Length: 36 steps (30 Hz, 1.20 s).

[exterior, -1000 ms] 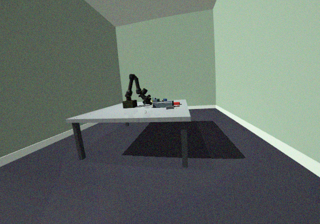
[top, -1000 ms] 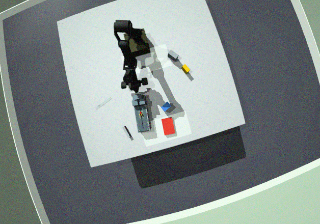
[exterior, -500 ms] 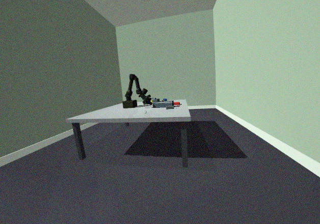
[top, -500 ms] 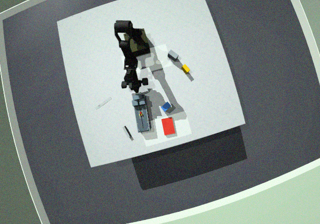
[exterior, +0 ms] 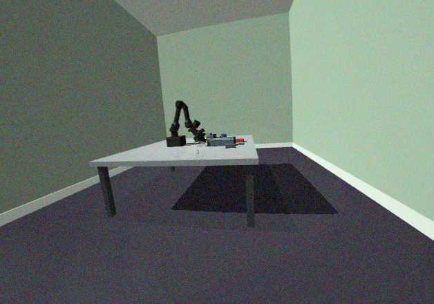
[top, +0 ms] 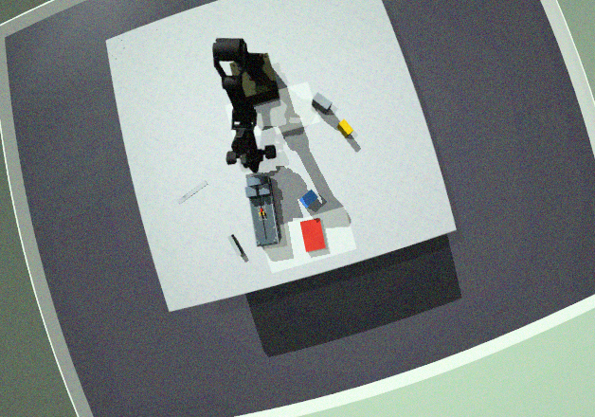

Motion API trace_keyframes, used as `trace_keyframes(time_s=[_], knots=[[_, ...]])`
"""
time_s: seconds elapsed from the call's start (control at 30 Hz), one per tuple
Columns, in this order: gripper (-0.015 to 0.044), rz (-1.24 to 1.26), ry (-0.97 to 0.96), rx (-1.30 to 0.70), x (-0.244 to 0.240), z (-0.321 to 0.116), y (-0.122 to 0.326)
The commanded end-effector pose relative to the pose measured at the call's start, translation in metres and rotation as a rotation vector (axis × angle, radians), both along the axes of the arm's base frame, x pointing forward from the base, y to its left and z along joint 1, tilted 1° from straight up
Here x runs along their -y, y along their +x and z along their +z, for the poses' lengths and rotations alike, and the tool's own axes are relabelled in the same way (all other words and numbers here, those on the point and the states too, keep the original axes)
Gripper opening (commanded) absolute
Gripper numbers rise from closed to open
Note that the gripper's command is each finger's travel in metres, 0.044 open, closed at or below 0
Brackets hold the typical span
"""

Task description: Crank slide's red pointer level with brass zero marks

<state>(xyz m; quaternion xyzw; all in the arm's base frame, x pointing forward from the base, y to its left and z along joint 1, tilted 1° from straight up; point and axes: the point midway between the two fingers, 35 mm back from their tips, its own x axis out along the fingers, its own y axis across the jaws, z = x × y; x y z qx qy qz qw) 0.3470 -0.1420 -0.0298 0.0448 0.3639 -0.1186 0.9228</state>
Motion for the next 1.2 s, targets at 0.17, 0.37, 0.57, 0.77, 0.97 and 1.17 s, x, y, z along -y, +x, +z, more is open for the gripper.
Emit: trace_keyframes(time_s=[0.17,0.37,0.57,0.77,0.97,1.17], knots=[[0.0000,0.023,0.013,-0.001,-0.0094,-0.0019,0.0023],[0.0000,0.023,0.013,-0.001,-0.0101,-0.0018,0.0025],[0.0000,0.023,0.013,-0.001,-0.0109,-0.0017,0.0026],[0.0000,0.023,0.013,-0.001,-0.0116,-0.0016,0.0027],[0.0000,0.023,0.013,-0.001,-0.0123,-0.0014,0.0029],[0.0000,0.023,0.013,-0.001,-0.0131,-0.0013,0.0030]])
